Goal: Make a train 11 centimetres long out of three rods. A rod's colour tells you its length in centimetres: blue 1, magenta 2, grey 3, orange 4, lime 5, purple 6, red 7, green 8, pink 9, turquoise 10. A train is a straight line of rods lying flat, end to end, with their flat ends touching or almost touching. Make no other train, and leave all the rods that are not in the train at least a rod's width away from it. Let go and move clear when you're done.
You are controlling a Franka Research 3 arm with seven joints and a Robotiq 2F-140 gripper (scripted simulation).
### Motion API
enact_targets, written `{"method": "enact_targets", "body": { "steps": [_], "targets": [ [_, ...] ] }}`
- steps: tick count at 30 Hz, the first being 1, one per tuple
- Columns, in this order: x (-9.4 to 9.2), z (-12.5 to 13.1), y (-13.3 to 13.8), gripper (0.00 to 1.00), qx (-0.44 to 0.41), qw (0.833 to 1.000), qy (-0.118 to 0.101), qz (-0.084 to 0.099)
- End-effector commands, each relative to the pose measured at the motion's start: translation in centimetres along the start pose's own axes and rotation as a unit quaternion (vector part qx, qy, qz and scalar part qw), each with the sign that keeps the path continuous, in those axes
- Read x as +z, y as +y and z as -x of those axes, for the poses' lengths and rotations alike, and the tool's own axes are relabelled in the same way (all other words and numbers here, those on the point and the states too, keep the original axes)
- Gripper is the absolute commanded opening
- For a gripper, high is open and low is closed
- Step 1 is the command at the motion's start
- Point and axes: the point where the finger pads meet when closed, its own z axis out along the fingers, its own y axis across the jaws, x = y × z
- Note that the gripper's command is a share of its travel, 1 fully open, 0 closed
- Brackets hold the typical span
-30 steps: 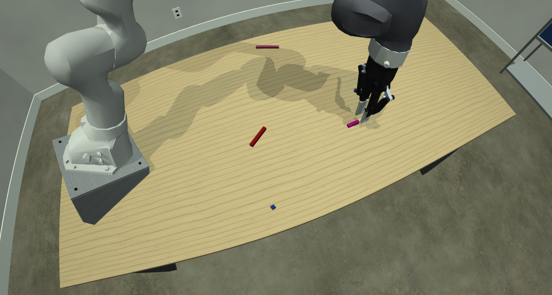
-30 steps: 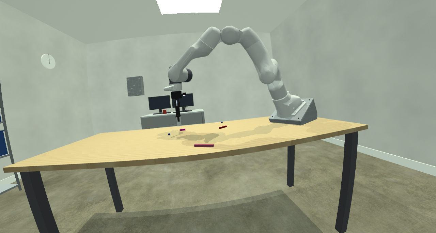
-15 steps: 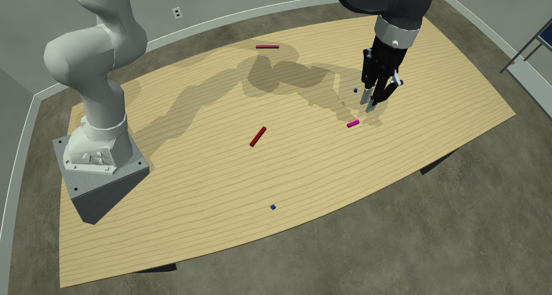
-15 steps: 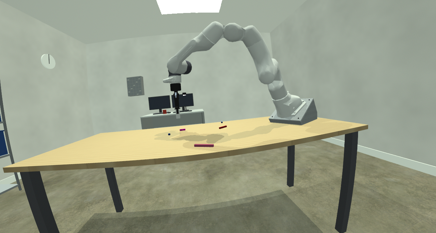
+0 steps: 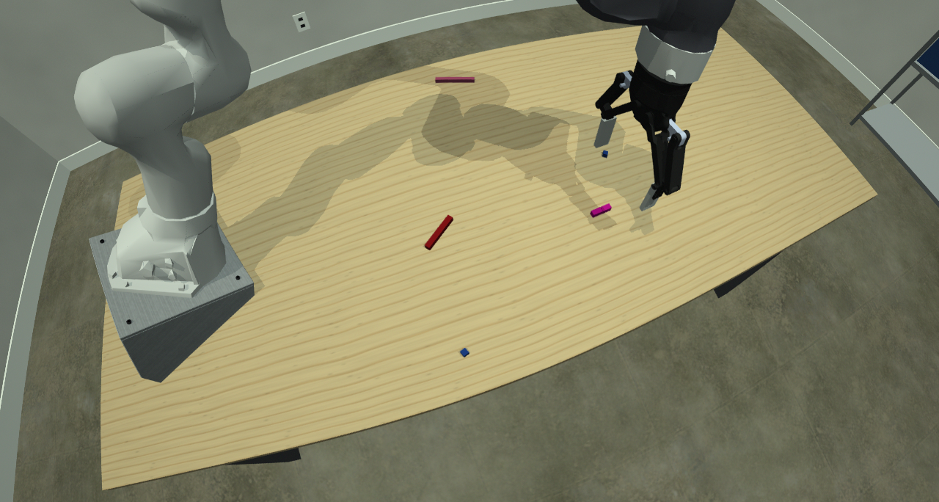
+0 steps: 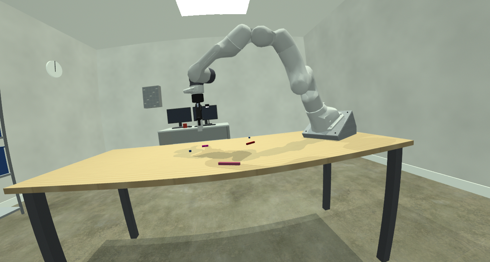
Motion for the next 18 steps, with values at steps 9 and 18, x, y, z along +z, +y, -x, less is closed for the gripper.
{"method": "enact_targets", "body": {
  "steps": [9,18],
  "targets": [
    [-0.1,0.0,0.0,1.00,0.002,1.000,0.001,-0.002],
    [0.0,2.8,0.3,1.00,0.129,0.992,0.000,-0.015]
  ]
}}
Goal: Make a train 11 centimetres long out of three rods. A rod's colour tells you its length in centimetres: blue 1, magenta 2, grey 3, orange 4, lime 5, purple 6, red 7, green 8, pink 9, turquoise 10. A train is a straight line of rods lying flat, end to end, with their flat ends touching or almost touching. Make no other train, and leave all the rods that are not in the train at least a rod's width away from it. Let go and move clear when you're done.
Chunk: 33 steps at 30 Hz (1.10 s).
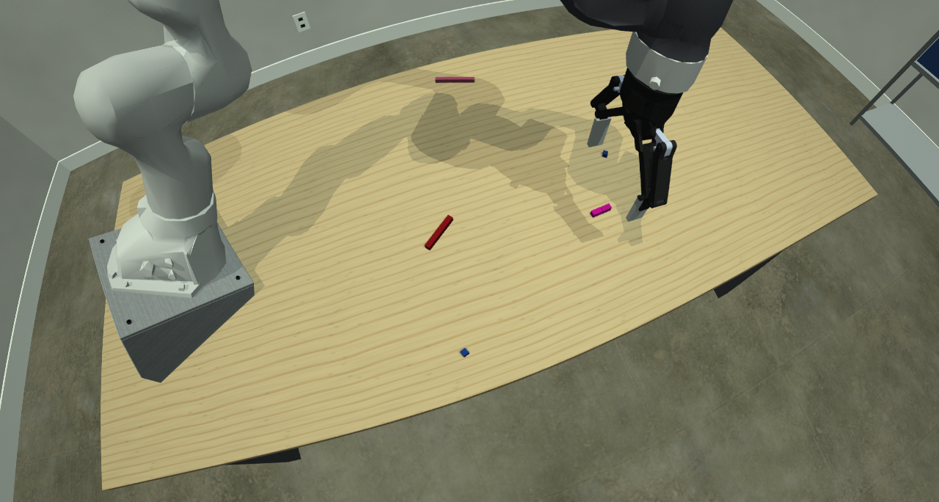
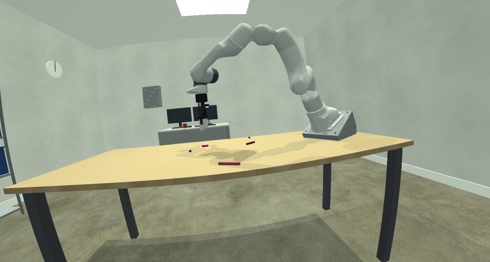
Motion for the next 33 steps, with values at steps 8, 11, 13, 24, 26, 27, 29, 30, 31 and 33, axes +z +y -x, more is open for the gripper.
{"method": "enact_targets", "body": {
  "steps": [8,11,13,24,26,27,29,30,31,33],
  "targets": [
    [0.0,2.4,0.2,1.00,0.152,0.988,0.001,-0.013],
    [0.0,3.1,0.2,1.00,0.181,0.983,0.000,-0.015],
    [0.0,3.5,0.2,1.00,0.200,0.980,-0.001,-0.017],
    [0.1,5.8,0.0,1.00,0.297,0.954,-0.004,-0.024],
    [0.1,6.2,0.0,1.00,0.315,0.949,-0.005,-0.025],
    [0.1,6.4,0.0,1.00,0.324,0.946,-0.005,-0.025],
    [0.1,6.8,-0.1,1.00,0.342,0.939,-0.006,-0.026],
    [0.2,7.1,-0.1,1.00,0.351,0.936,-0.006,-0.027],
    [0.2,7.3,-0.2,1.00,0.359,0.933,-0.007,-0.027],
    [0.2,7.7,-0.2,1.00,0.377,0.926,-0.007,-0.028]
  ]
}}
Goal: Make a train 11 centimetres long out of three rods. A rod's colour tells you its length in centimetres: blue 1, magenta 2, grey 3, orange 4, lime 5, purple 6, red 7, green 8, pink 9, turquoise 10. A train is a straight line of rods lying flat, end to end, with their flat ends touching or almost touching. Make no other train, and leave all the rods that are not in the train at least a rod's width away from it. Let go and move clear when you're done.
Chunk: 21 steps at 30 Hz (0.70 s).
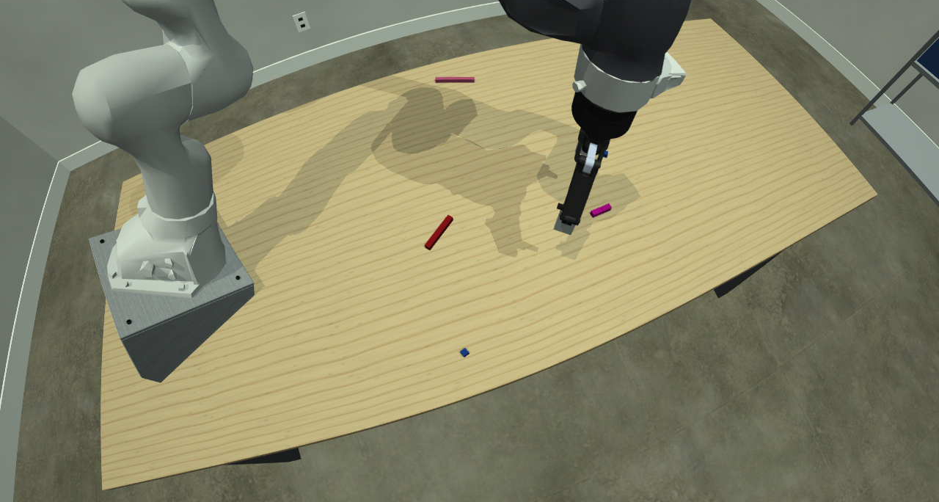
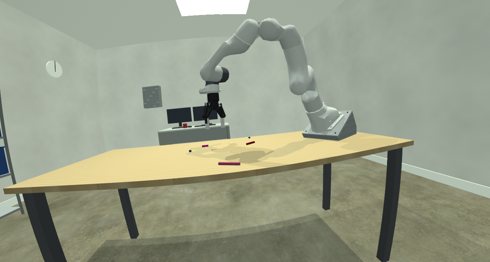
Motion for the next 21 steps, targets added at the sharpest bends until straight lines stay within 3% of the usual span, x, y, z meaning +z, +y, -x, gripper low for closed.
{"method": "enact_targets", "body": {
  "steps": [1,21],
  "targets": [
    [0.0,0.5,0.1,1.00,0.074,0.997,0.000,-0.001],
    [0.1,4.6,1.8,1.00,0.258,0.966,-0.005,-0.006]
  ]
}}
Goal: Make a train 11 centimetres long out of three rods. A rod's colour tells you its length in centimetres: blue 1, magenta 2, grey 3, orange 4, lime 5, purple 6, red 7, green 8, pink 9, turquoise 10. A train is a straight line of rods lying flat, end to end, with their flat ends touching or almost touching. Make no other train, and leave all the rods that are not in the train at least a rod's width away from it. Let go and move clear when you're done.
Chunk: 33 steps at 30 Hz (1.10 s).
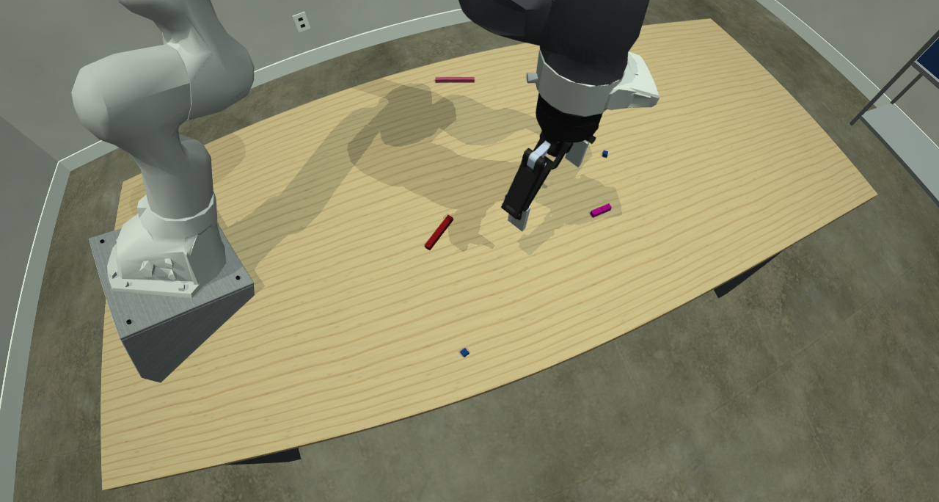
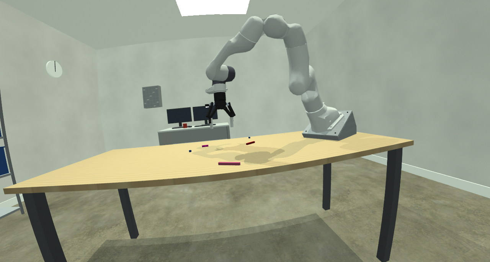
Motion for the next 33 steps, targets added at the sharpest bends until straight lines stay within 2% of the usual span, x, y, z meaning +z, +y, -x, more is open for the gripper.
{"method": "enact_targets", "body": {
  "steps": [1,15,30,32,33],
  "targets": [
    [0.0,0.7,0.4,1.00,0.084,0.997,0.000,0.001],
    [0.2,2.7,2.2,1.00,0.191,0.982,0.000,0.000],
    [0.5,5.5,4.7,1.00,0.334,0.943,0.005,0.001],
    [0.5,5.5,4.7,1.00,0.334,0.943,0.005,0.001],
    [0.6,6.0,5.2,1.00,0.356,0.935,0.006,0.001]
  ]
}}
